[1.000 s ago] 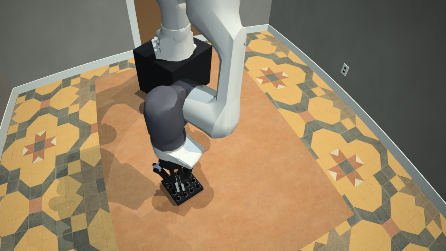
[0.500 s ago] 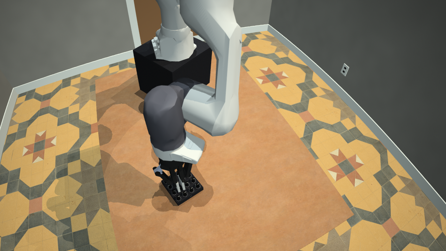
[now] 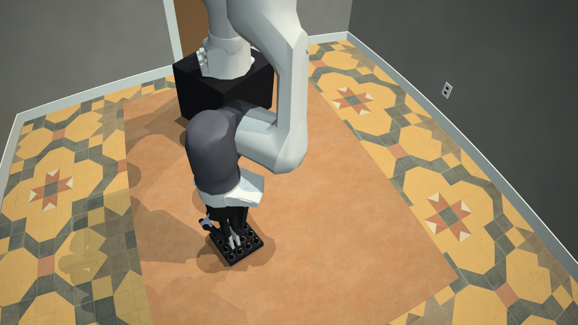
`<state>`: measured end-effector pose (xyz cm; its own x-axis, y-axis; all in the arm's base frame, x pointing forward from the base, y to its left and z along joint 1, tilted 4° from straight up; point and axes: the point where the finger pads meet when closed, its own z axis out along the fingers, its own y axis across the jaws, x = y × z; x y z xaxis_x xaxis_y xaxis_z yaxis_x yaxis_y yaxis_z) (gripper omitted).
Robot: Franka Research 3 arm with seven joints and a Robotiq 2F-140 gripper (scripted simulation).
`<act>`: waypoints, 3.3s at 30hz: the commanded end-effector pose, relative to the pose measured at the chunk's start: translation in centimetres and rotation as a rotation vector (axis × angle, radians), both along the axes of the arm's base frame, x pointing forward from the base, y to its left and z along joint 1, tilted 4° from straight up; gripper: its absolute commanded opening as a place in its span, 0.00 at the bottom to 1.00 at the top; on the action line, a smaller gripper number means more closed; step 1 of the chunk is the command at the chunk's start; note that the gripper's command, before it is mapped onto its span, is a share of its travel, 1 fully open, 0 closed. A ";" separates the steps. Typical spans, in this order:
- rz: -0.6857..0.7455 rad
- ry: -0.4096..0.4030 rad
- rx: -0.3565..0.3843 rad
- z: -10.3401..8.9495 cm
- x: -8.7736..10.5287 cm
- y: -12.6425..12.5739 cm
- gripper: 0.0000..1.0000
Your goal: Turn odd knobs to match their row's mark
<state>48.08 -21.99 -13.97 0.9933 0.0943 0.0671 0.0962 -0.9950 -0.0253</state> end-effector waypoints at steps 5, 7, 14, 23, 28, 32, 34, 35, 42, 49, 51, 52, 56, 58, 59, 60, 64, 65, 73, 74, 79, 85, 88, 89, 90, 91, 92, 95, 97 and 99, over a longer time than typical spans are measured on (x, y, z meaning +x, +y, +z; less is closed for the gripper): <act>0.060 -0.007 -0.008 -0.1 0.0 -0.1 0.05; 0.060 -0.007 -0.008 -0.1 0.0 -0.1 0.05; 0.060 -0.007 -0.008 -0.1 0.0 -0.1 0.05; 0.060 -0.007 -0.008 -0.1 0.0 -0.1 0.12; 0.060 -0.007 -0.008 -0.1 0.0 -0.1 0.12; 0.060 -0.007 -0.008 -0.1 0.0 -0.1 0.12; 0.060 -0.007 -0.008 -0.1 0.0 -0.1 0.12; 0.060 -0.007 -0.008 -0.1 0.0 -0.1 0.12; 0.060 -0.007 -0.008 0.0 0.0 -0.1 0.12; 0.060 -0.007 -0.008 0.7 -0.1 -0.1 0.12; 0.060 -0.007 -0.008 1.0 -0.1 -0.1 0.12; 0.060 -0.007 -0.008 1.2 -0.1 -0.1 0.12; 0.060 -0.007 -0.008 2.4 -0.2 -0.2 0.12; 0.060 -0.007 -0.008 2.9 -0.2 -0.2 0.12; 0.060 -0.007 -0.008 3.2 -0.2 -0.2 0.12; 0.060 -0.007 -0.008 3.3 -0.2 -0.2 0.12; 0.060 -0.007 -0.008 3.7 -0.3 -0.2 0.12; 0.060 -0.007 -0.008 3.7 -0.3 -0.2 0.12; 0.060 -0.007 -0.008 3.7 -0.3 -0.2 0.12; 0.060 -0.007 -0.008 3.7 -0.3 -0.2 0.12; 0.046 -0.006 -0.007 3.7 -0.3 -0.2 0.12; -0.154 0.007 0.006 3.8 -0.6 -0.2 0.12; -0.207 0.011 0.009 3.8 -0.6 -0.2 0.12; -0.224 0.012 0.010 3.8 -0.7 -0.3 0.12; -0.241 0.012 0.011 3.8 -0.7 -0.3 0.12; -0.258 0.013 0.012 3.8 -0.7 -0.3 0.12; -0.274 0.014 0.013 3.8 -0.7 -0.3 0.12; -0.324 0.017 0.016 3.9 -0.8 -0.3 0.12; -0.357 0.019 0.017 3.9 -0.8 -0.3 0.12; -0.389 0.020 0.019 3.9 -0.8 -0.3 0.12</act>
<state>47.38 -22.50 -9.98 0.9852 -0.1565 0.0698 -0.1546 -0.9874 -0.0327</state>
